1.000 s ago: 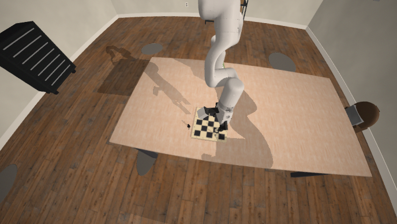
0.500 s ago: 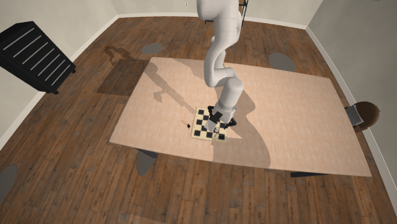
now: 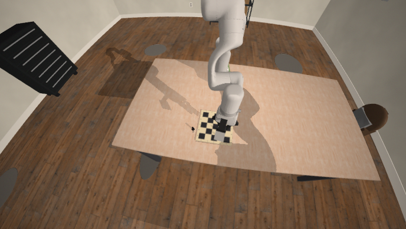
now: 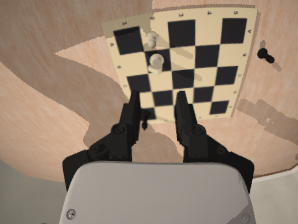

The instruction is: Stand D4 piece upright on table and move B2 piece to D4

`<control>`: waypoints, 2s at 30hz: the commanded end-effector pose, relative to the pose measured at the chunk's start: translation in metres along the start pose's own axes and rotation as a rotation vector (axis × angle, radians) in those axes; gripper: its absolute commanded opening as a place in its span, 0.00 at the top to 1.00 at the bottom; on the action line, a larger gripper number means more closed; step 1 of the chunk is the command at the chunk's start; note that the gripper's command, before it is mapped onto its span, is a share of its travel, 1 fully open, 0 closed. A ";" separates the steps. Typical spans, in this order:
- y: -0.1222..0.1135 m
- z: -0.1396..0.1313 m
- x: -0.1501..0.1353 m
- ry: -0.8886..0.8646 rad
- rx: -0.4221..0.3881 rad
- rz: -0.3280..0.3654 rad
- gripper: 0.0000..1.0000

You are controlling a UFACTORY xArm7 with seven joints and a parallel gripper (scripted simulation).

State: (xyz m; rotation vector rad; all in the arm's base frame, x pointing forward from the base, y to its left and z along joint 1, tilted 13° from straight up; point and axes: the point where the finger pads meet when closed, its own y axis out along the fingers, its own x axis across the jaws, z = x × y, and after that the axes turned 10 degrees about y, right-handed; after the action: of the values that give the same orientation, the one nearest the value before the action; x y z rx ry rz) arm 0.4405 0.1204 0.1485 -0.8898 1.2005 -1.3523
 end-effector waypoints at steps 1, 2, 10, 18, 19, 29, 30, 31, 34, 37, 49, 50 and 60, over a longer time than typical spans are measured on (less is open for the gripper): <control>-0.001 0.001 0.000 -0.007 -0.016 0.007 0.61; -0.001 0.001 0.000 -0.007 -0.016 0.007 0.61; -0.001 0.001 0.000 -0.007 -0.016 0.007 0.61; -0.001 0.001 0.000 -0.007 -0.016 0.007 0.61; -0.001 0.001 0.000 -0.007 -0.016 0.007 0.61; 0.001 0.001 0.000 -0.007 -0.016 0.007 0.61; 0.001 0.001 0.000 -0.007 -0.016 0.007 0.61; 0.002 0.001 0.000 -0.007 -0.016 0.007 0.61; 0.004 0.001 0.000 -0.007 -0.016 0.007 0.61; 0.005 0.001 0.000 -0.007 -0.016 0.007 0.61; 0.020 0.001 0.000 -0.007 -0.016 0.007 0.61; 0.022 0.001 0.000 -0.007 -0.016 0.007 0.61; 0.035 0.001 0.000 -0.007 -0.016 0.007 0.61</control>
State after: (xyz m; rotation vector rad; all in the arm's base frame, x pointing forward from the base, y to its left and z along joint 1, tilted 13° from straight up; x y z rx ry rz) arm 0.4471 0.1223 0.1180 -0.9043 1.2098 -1.3365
